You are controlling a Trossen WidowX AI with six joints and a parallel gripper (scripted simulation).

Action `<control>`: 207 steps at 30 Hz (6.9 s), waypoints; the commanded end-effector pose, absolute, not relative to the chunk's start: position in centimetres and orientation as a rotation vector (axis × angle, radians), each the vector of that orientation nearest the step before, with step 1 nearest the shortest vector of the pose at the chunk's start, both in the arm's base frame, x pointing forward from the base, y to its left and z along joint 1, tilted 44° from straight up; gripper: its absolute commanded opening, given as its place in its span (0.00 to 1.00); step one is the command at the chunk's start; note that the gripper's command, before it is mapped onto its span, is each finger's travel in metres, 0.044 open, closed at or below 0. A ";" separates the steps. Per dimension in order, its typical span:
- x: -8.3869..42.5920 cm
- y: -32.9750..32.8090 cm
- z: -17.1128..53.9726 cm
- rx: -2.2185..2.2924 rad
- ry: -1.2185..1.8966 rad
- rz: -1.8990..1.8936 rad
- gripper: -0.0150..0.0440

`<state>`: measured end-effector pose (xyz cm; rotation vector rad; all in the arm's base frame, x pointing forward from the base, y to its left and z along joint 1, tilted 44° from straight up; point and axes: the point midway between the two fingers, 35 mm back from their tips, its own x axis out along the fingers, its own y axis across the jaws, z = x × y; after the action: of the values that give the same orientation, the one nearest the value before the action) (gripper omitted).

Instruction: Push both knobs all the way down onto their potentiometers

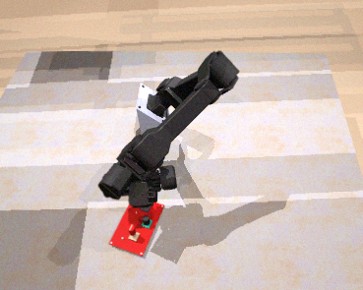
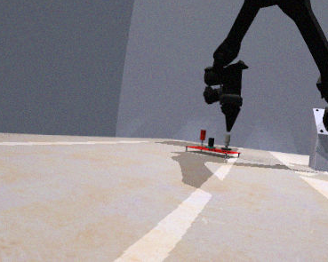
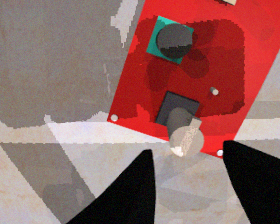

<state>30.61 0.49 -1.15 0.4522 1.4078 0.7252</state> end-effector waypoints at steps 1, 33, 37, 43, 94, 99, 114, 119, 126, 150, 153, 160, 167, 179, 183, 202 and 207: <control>31.4 -0.3 -0.9 0.427 1.386 0.696 0.48; 36.0 -3.0 0.2 -0.388 0.883 1.243 0.25; 36.4 -3.1 0.3 -0.493 0.799 1.314 0.25; 37.0 -3.3 0.3 -0.650 0.664 1.413 0.25; 39.6 -1.8 -1.9 -1.330 -0.087 1.728 0.25; 39.6 -1.3 -2.4 -1.330 -0.087 1.728 0.25; 39.6 -1.2 -2.5 -1.330 -0.087 1.728 0.25; 39.6 -1.1 -2.6 -1.330 -0.087 1.728 0.25; 39.6 -1.0 -2.7 -1.330 -0.088 1.728 0.25; 39.6 -0.8 -2.9 -1.330 -0.088 1.728 0.25; 39.6 -0.7 -3.0 -1.330 -0.088 1.728 0.25; 39.6 -0.7 -3.0 -1.330 -0.088 1.728 0.25; 39.6 -0.4 -3.3 -1.330 -0.088 1.728 0.25; 39.6 -0.3 -3.4 -1.330 -0.088 1.728 0.25; 39.6 -0.1 -3.6 -1.330 -0.088 1.728 0.25; 39.6 0.0 -3.8 -1.330 -0.088 1.728 0.25; 39.6 0.1 -3.8 -1.330 -0.088 1.728 0.25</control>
<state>39.48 -0.44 -3.48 -1.3295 -0.0792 1.7234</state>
